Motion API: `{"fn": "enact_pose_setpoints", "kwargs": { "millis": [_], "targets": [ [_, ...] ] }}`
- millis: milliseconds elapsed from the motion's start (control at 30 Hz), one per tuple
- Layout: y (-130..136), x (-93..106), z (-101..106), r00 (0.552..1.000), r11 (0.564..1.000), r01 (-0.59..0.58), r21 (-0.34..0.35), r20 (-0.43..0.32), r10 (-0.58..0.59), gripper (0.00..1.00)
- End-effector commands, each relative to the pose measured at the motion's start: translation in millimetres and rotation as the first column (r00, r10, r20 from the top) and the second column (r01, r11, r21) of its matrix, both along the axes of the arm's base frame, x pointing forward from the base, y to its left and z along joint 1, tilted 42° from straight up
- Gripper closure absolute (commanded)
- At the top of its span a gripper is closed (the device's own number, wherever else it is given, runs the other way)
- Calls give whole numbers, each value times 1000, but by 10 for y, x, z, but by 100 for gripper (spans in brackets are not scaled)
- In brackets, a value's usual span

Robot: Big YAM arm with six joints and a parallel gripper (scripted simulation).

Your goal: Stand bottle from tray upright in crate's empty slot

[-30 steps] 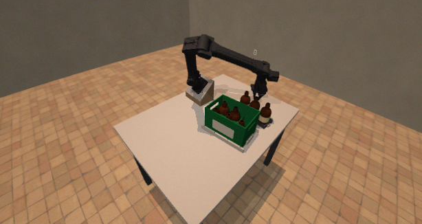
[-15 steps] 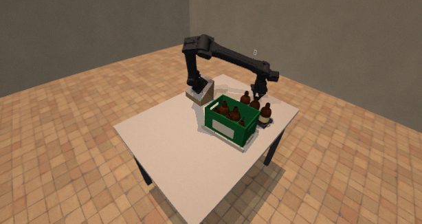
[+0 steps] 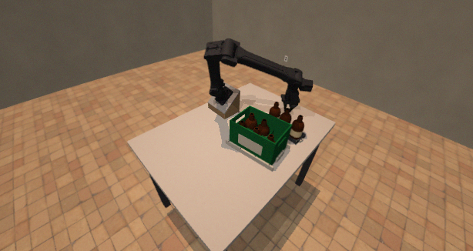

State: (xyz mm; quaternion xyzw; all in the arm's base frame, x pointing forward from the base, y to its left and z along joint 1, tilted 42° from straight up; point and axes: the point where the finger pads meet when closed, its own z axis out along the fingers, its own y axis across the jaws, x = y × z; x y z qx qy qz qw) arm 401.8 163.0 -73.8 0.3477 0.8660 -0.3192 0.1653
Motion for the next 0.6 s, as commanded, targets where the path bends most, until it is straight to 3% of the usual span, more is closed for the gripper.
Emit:
{"fn": "enact_pose_setpoints", "kwargs": {
  "millis": [0,233,567],
  "targets": [
    [-87,-51,-74,1000,1000,6,-19,-29,-6,100],
    [31,-37,-35,1000,1000,-3,-13,-15,2,100],
    [290,124,232,999,999,-14,29,44,12,100]
  ]
}}
